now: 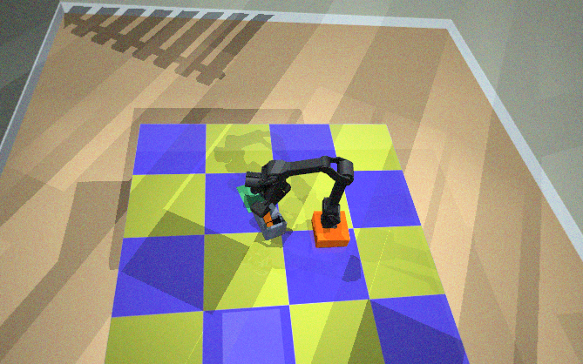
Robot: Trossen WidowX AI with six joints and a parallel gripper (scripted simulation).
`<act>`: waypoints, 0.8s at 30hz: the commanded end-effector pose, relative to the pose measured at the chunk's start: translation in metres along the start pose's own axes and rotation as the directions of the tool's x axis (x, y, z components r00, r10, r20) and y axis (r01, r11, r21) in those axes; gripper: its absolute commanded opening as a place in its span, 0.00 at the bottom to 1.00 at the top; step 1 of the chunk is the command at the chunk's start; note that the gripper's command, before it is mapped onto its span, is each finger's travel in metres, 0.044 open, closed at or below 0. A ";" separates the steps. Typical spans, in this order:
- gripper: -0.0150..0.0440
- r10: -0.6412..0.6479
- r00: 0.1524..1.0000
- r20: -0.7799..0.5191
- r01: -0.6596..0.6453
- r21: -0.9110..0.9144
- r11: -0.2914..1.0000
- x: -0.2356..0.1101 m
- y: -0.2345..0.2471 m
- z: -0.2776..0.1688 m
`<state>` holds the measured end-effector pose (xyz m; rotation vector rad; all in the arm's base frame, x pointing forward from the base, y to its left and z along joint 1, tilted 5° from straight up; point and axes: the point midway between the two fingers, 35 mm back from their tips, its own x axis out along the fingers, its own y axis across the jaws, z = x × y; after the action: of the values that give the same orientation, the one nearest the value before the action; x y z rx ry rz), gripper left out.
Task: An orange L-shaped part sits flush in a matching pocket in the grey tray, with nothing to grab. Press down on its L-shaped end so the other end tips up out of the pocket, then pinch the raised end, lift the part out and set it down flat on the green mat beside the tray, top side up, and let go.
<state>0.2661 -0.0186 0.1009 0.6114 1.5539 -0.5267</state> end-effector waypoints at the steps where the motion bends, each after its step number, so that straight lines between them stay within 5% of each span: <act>1: 0.73 -0.005 1.000 0.014 -0.002 0.449 0.894 -0.003 -0.010 0.024; 24: 0.73 -0.005 1.000 0.014 -0.002 0.449 0.894 0.032 -0.010 0.025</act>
<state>0.2767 -0.0395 0.0721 0.9551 1.4284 -0.8971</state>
